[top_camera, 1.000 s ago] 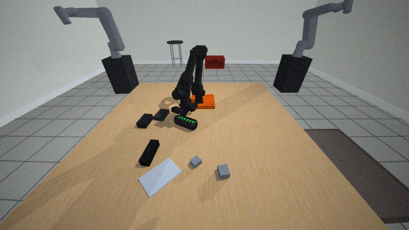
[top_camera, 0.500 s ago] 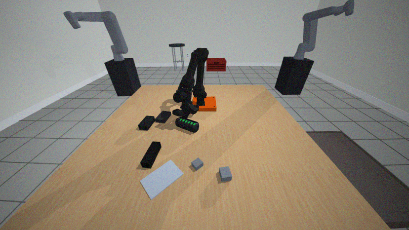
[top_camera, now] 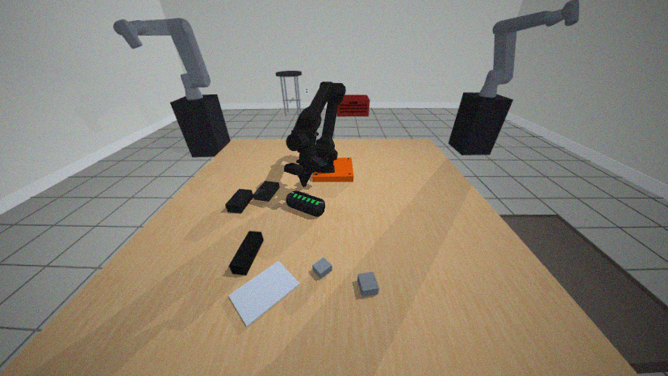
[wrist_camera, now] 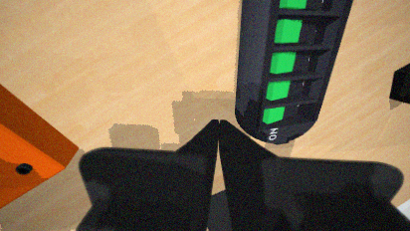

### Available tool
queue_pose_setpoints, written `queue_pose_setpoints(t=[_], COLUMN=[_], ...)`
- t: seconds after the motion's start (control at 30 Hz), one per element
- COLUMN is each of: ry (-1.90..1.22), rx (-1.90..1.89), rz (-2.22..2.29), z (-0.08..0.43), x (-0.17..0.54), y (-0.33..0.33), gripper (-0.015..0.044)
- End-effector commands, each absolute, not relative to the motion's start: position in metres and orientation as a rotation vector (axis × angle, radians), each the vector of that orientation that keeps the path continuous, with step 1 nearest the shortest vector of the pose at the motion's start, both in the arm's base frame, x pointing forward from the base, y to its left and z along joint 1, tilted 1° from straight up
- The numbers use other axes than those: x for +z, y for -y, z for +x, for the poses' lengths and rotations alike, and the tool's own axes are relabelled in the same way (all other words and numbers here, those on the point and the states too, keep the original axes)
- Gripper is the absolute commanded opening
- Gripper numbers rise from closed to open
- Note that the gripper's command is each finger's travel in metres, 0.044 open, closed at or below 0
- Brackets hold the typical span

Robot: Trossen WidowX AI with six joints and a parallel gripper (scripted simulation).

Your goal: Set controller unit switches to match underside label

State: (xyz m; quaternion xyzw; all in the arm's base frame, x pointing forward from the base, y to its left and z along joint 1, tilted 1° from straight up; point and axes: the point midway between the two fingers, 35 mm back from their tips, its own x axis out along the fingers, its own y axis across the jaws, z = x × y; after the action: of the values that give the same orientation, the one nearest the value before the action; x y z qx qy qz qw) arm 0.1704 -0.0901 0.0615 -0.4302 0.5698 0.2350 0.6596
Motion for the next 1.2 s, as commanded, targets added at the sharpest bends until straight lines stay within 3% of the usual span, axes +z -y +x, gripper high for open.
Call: queue_pose_setpoints(t=[0.0,0.5,1.17], ry=[-1.290,-1.264,-1.266], rx=[0.536,0.842,0.843], rz=[-0.969,-0.759,-0.760], z=[0.173,0.225,0.226], x=[0.069,0.102,0.075], y=[0.092,0.137,0.139], gripper=[0.0053,0.0440,0.0440])
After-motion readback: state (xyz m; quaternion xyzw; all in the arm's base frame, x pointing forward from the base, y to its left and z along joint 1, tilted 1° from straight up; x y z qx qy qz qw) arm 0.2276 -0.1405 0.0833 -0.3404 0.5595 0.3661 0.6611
